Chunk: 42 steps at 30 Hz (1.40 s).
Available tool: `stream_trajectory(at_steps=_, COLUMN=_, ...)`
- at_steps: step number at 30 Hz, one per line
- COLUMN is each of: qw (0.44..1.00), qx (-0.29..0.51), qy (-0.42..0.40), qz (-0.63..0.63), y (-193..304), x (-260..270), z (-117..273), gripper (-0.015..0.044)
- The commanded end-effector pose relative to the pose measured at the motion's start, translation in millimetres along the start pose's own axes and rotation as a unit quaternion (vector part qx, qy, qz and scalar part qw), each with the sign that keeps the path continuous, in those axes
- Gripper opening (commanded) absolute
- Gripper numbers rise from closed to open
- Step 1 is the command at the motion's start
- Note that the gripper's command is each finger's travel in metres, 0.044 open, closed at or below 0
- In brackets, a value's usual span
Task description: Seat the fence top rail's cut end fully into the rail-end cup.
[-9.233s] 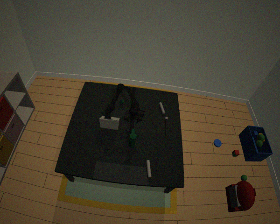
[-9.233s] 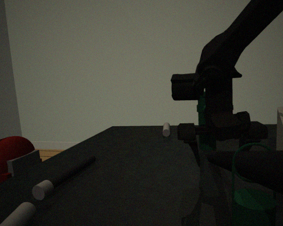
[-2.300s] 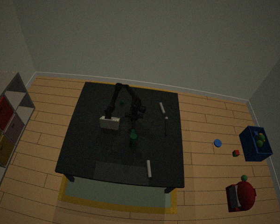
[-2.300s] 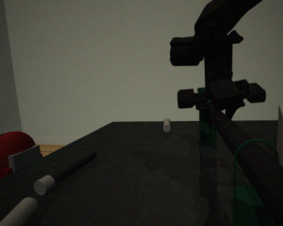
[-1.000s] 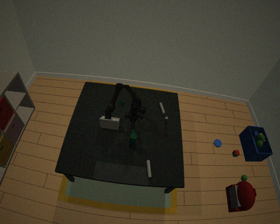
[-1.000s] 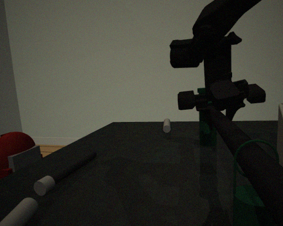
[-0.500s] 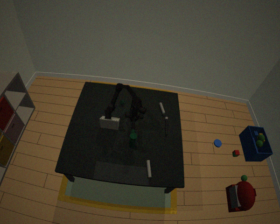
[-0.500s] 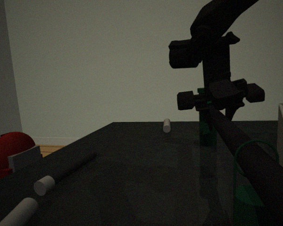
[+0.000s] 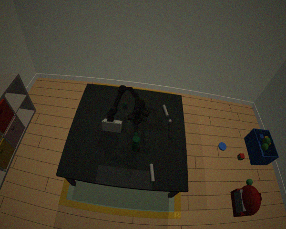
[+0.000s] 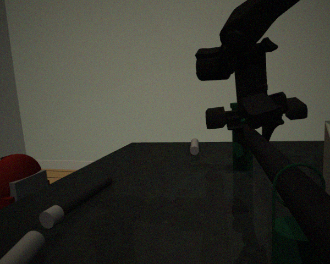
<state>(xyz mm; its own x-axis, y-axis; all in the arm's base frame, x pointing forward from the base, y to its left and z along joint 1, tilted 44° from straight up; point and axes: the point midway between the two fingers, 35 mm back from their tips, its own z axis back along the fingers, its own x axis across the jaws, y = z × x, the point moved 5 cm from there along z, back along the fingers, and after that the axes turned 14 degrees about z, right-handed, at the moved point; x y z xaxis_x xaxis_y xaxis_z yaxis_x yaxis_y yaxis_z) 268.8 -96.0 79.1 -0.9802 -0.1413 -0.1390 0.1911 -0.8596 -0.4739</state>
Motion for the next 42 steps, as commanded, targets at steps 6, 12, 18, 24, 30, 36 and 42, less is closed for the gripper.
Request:
stream_trajectory(at_steps=6, qw=1.0, qx=0.024, qy=0.01, qz=-0.005, y=11.8, x=-3.2, z=8.7, gripper=0.0)
stream_trajectory(at_steps=12, qw=1.0, qx=0.0, qy=0.0, qz=0.0, y=0.3, x=-0.5, z=0.1, gripper=0.0)
stream_trajectory(at_steps=18, qw=1.0, qx=0.0, qy=0.0, qz=0.0, y=-0.9, x=-0.3, z=1.3, gripper=0.0)
stream_trajectory(at_steps=24, qw=1.0, qx=0.0, qy=0.0, qz=0.0, y=-3.0, x=-0.2, z=3.8, gripper=0.0)
stream_trajectory(at_steps=30, qw=1.0, qx=0.0, qy=0.0, qz=0.0, y=-4.9, x=-0.3, z=6.3, gripper=0.0)
stream_trajectory(at_steps=36, qw=1.0, qx=0.0, qy=0.0, qz=0.0, y=-6.7, x=-0.7, z=8.9, gripper=0.0)
stream_trajectory(at_steps=42, qw=1.0, qx=0.0, qy=0.0, qz=0.0, y=-8.5, x=-1.6, z=11.4, gripper=0.0)
